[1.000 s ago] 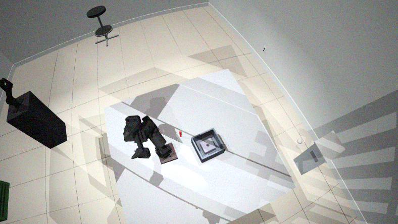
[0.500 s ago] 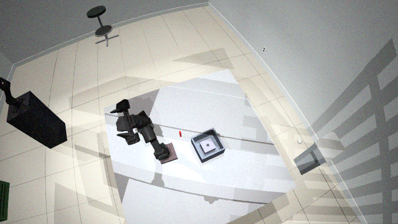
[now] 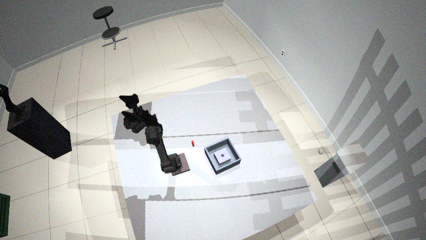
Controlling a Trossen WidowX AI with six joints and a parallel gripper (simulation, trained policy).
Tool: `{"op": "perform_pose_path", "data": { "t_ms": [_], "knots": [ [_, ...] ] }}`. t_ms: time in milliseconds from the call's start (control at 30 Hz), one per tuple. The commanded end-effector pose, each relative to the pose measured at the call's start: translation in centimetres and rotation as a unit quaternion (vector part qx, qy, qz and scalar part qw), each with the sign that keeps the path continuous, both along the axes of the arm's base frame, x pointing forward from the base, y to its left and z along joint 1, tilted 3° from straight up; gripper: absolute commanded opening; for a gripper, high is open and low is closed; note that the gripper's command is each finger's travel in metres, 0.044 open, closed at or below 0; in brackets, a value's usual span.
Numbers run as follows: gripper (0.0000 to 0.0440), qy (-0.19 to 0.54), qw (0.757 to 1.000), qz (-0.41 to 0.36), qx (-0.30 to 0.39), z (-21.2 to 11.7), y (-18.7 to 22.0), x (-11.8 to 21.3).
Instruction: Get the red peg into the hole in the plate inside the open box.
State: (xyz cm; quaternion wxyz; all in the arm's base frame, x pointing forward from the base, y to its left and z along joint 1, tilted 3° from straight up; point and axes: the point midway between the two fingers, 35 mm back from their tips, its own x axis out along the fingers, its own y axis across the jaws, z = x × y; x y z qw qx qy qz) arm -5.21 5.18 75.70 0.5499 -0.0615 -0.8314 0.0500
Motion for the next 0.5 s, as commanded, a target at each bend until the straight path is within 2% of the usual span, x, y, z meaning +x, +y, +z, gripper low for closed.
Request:
{"op": "perform_pose_path", "data": {
  "t_ms": [0,233,467],
  "knots": [
    [0.0440,0.037,0.997,0.009,-0.060,-0.6,2.7,1.5],
    [0.0440,0.112,0.981,0.022,-0.154,-2.2,7.0,4.6],
    [0.0440,0.201,0.951,0.034,-0.230,-4.5,10.4,8.3]
  ]
}}
